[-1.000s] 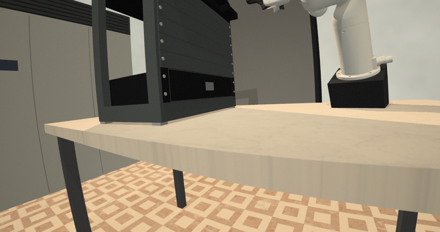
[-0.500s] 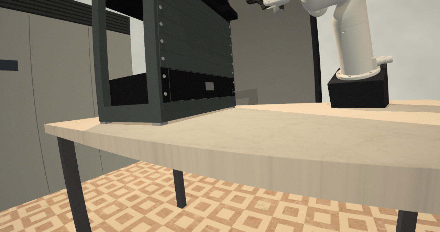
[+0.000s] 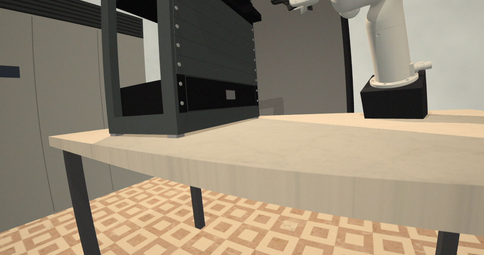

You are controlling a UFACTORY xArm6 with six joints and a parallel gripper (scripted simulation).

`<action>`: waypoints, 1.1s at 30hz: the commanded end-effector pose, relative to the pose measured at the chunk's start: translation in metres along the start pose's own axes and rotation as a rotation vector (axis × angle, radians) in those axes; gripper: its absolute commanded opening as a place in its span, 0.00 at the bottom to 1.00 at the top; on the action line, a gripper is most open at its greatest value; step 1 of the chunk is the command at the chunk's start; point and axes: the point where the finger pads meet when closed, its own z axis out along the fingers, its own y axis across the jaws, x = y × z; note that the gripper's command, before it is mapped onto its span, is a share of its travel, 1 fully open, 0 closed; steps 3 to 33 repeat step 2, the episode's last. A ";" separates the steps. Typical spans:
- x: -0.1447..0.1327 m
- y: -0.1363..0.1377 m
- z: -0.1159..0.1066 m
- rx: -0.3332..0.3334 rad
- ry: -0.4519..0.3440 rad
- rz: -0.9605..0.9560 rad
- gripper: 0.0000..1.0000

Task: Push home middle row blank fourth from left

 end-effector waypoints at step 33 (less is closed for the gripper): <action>0.000 -0.001 0.000 0.001 0.000 -0.002 0.00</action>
